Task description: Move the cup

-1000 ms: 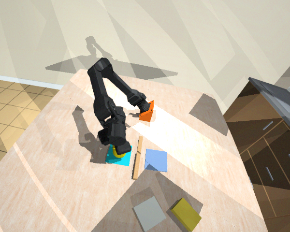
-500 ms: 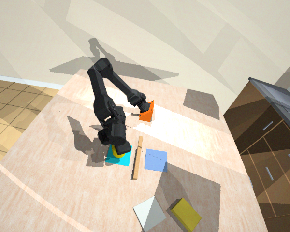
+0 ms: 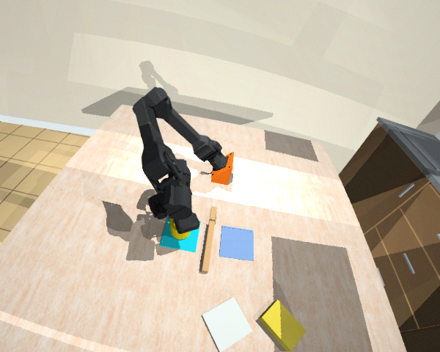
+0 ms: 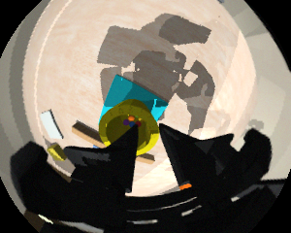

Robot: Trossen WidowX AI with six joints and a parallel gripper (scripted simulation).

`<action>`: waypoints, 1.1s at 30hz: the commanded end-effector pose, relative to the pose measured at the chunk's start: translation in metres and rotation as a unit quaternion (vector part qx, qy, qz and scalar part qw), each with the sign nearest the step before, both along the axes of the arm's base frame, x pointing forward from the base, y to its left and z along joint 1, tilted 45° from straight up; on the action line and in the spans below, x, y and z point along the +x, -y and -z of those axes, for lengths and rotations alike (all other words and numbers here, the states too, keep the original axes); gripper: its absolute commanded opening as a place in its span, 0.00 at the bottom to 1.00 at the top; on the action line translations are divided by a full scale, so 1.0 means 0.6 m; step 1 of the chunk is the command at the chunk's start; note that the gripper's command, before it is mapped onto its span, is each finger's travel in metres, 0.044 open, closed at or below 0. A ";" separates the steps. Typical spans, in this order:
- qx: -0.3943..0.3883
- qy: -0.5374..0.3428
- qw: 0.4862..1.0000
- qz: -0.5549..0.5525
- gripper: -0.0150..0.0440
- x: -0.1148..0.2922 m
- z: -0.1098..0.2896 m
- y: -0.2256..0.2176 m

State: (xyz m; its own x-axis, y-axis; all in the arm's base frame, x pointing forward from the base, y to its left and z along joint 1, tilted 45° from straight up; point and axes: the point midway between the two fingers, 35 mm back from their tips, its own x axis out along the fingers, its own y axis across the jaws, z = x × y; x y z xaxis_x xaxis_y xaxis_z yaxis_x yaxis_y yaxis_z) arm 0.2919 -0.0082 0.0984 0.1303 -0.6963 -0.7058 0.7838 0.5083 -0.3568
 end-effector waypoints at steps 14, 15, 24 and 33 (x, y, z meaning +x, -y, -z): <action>0.002 0.002 1.000 0.000 0.50 -0.003 -0.026 -0.028; 0.002 0.002 1.000 0.000 0.50 -0.003 -0.027 -0.029; 0.001 0.002 1.000 -0.001 0.50 -0.006 -0.041 -0.041; -0.002 0.001 1.000 -0.003 0.64 -0.007 -0.046 -0.043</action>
State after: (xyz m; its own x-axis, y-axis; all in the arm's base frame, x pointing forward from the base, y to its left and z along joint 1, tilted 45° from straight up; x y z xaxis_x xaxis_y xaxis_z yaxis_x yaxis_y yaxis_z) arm 0.2877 0.0177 0.1263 0.1364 -0.6981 -0.7029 0.7817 0.5117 -0.3565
